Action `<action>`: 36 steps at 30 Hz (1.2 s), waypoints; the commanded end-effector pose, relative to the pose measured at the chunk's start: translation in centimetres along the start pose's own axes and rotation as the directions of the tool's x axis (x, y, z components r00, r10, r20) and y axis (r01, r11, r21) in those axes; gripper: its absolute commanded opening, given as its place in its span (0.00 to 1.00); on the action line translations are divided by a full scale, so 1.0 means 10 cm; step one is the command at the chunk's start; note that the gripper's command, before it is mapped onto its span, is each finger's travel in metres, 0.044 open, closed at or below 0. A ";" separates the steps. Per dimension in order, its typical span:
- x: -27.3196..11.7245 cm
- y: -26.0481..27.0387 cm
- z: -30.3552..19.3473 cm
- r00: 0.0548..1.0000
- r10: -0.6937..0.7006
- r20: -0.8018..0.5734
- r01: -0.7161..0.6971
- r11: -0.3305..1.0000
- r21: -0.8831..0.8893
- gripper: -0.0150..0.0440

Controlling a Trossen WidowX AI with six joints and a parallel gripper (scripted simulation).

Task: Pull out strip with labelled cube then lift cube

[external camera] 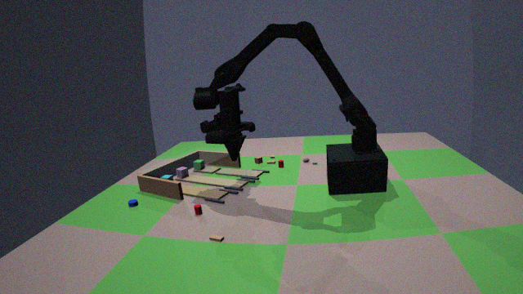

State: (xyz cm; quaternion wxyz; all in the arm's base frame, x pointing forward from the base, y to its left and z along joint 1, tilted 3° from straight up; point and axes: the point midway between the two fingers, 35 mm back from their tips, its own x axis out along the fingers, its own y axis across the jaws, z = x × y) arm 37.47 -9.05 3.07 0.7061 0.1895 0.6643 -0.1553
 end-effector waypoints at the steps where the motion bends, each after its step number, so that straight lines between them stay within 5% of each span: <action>1: 0.07 0.00 0.01 1.000 -0.008 -0.009 0.008 1.000 0.007 0.25; 36: 0.65 0.03 0.01 1.000 -0.008 -0.009 0.008 1.000 0.007 0.25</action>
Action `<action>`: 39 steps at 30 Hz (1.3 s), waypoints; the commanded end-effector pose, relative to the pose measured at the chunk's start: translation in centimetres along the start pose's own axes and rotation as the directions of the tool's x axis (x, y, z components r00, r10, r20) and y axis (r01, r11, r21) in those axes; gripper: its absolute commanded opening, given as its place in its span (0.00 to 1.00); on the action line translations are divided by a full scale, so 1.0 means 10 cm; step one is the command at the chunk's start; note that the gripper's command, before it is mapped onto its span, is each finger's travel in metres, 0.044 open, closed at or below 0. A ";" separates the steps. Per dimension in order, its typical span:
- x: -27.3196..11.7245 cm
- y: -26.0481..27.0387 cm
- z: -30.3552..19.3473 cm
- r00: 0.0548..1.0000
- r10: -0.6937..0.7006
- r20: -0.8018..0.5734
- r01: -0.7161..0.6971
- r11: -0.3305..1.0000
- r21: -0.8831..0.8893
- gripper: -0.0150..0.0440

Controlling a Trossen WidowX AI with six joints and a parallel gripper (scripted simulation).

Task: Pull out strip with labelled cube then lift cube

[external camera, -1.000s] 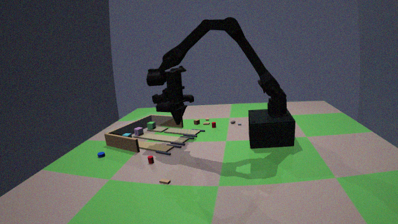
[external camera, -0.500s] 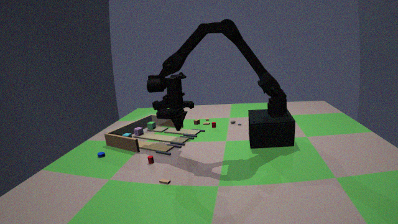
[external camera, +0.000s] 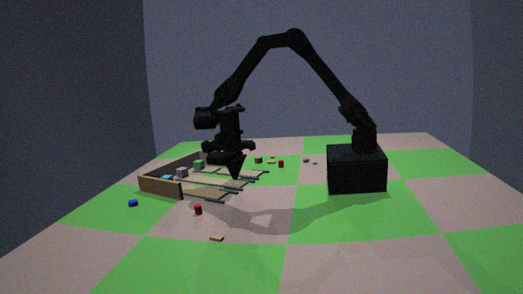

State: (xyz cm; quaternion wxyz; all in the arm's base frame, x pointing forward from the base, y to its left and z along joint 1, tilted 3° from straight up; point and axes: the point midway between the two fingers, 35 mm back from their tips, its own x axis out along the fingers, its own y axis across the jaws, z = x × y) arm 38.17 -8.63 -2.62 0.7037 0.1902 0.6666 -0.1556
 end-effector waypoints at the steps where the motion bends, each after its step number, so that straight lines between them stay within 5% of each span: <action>1: 0.09 -0.01 -0.01 1.000 -0.006 -0.002 0.006 1.000 0.005 0.25; 39: 0.14 0.00 -0.01 1.000 -0.006 -0.002 0.006 1.000 0.005 0.25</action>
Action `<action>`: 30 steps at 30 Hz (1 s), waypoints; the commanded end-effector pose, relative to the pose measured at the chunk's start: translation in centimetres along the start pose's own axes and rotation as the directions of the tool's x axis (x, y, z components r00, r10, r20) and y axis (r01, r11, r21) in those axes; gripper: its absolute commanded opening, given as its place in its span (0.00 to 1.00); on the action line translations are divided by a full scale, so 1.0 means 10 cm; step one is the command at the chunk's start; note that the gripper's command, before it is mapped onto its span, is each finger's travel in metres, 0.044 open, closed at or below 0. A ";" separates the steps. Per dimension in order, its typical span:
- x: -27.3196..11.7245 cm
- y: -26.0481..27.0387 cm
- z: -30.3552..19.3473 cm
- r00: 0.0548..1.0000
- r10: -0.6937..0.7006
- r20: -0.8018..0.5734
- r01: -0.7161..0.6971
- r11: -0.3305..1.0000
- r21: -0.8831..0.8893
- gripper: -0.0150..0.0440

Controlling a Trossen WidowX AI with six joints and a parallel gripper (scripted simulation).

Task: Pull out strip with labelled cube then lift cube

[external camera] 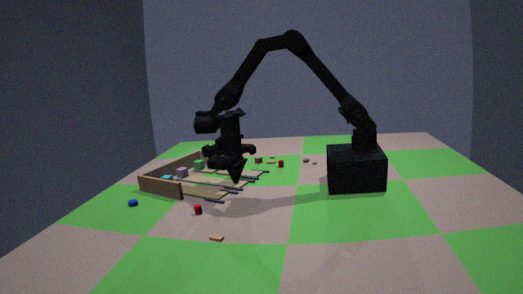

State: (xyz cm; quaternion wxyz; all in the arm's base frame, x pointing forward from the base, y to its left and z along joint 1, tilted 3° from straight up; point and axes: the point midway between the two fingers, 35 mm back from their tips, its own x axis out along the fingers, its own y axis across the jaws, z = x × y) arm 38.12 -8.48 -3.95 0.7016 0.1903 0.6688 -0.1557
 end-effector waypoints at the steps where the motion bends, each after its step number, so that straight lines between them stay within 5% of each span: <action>1: 0.01 -0.01 0.01 1.000 -0.005 0.003 0.005 1.000 0.005 0.25; 30: 0.04 0.00 -0.09 1.000 -0.005 0.002 0.005 1.000 0.005 0.25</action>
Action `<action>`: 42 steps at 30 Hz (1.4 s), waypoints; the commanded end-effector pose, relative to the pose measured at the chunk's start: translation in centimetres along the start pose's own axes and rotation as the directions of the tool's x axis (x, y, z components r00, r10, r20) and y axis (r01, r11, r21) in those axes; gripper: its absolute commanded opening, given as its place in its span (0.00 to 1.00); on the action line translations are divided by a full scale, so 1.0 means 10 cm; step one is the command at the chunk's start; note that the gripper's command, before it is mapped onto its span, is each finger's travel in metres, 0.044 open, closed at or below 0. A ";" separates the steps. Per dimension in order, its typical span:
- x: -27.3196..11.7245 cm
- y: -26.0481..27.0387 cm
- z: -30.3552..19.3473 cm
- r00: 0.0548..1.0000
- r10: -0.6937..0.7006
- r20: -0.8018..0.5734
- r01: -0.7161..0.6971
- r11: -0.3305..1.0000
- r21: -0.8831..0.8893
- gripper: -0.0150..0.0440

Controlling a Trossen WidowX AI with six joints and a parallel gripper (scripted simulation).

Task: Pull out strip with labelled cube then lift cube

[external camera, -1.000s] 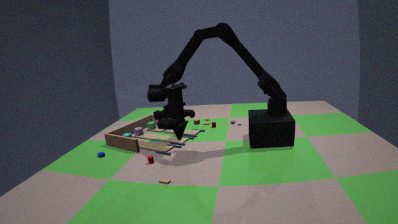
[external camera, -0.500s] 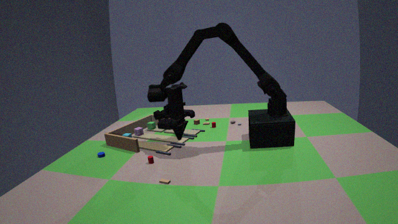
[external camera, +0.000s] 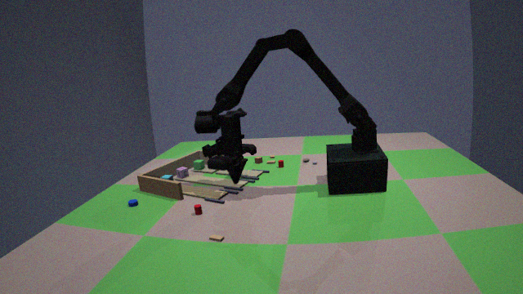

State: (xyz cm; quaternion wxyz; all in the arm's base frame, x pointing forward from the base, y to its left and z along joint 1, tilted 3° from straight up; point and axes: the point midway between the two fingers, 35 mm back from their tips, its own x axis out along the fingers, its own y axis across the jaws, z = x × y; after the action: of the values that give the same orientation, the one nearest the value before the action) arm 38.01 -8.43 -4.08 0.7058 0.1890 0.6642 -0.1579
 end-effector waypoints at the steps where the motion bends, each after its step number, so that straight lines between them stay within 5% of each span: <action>1: 0.02 0.00 -0.10 1.000 -0.003 -0.011 0.003 1.000 0.004 0.25; 42: 0.05 0.03 -0.71 1.000 -0.003 -0.016 0.003 1.000 0.004 0.25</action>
State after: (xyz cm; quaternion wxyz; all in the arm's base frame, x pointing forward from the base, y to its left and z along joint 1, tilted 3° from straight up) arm 33.16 -5.47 -4.36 0.7096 0.1913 0.6590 -0.1601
